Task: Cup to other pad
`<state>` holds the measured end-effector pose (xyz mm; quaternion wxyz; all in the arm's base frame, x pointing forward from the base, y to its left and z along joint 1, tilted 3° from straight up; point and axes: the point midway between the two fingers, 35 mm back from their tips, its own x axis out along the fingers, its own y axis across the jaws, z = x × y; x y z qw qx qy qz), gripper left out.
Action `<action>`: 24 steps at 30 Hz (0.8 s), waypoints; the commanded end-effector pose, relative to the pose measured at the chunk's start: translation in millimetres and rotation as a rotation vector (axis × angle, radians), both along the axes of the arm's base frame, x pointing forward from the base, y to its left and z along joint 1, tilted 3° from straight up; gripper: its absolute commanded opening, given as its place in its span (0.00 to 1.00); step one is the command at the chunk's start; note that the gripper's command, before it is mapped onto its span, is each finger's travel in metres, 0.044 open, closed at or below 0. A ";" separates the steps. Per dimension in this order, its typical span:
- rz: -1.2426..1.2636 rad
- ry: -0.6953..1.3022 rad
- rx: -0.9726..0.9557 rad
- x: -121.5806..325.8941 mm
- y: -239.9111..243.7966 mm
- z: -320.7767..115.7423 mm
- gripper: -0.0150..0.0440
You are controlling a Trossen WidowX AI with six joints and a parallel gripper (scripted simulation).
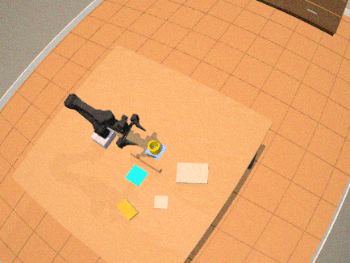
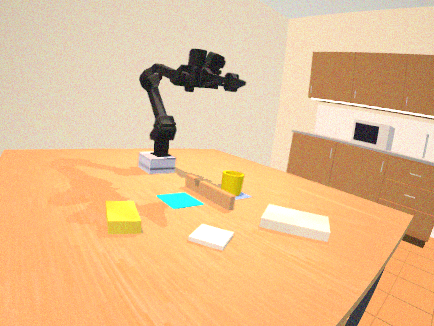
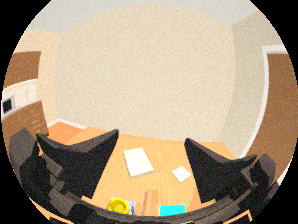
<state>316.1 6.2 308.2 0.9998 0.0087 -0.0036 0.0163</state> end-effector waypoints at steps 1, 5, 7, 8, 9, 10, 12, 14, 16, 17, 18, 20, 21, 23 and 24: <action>0.002 0.014 0.012 1.6 0.6 -2.4 0.89; 0.002 0.308 0.243 25.7 14.7 -52.1 0.71; -0.032 0.485 0.372 33.2 23.7 -82.9 0.62; -0.059 0.573 0.432 35.1 28.2 -98.1 0.58; -0.093 0.659 0.489 35.7 32.4 -113.0 0.54; -0.137 0.743 0.542 35.1 35.7 -127.4 0.54; -0.249 0.903 0.637 30.3 40.3 -154.7 0.54; -0.387 1.050 0.715 21.7 44.1 -179.3 0.54; -0.549 1.181 0.774 9.9 47.0 -200.5 0.54; -0.638 1.239 0.795 3.1 48.1 -209.6 0.54; -0.731 1.292 0.811 -4.1 49.0 -217.8 0.54; -0.857 1.350 0.822 -13.7 49.9 -226.7 0.54; -0.869 1.355 0.823 -14.4 54.2 -227.6 0.54; -0.873 1.357 0.823 -14.6 55.9 -227.9 0.54; -0.873 1.357 0.823 -14.6 55.9 -227.9 0.54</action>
